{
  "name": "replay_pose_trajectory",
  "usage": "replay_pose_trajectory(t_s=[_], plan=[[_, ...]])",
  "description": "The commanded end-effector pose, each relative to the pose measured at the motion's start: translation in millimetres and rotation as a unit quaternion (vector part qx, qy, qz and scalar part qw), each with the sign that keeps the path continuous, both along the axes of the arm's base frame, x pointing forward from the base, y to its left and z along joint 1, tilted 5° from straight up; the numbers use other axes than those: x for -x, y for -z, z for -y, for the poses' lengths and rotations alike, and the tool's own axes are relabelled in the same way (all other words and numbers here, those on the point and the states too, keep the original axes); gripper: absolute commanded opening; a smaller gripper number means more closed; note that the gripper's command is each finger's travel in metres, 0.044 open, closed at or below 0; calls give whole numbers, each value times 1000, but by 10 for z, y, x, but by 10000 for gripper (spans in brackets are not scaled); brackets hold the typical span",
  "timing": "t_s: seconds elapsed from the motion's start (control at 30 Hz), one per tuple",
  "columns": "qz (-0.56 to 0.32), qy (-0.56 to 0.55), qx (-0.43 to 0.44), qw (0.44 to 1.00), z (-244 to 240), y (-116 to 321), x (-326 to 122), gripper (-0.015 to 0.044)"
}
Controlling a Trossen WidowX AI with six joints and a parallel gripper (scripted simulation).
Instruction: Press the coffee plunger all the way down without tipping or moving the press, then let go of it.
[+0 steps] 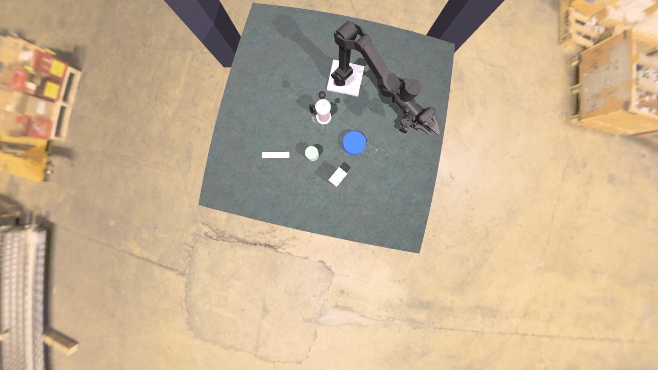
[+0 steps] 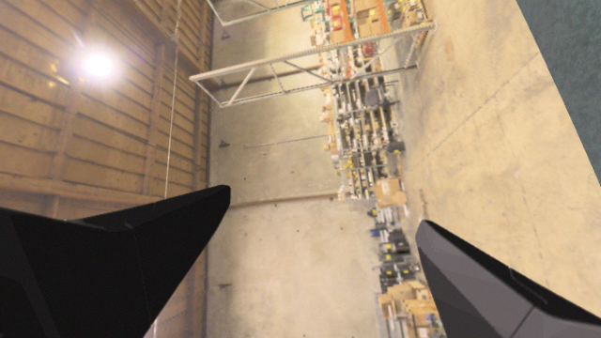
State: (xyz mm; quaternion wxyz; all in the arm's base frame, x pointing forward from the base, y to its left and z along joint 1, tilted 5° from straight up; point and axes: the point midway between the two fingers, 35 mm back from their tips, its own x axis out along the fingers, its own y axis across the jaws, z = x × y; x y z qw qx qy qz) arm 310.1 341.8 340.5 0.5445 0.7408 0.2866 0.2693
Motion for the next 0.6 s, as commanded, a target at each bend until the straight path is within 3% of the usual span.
replay_pose_trajectory(t_s=[0.0, 0.2, 0.57], plan=[[50, 54, 78, 994, 576, -166, -297, 440], [97, 140, 230, 958, 1631, -242, -608, 440], [128, 218, 451, 856, 3077, -310, -359, 440]])
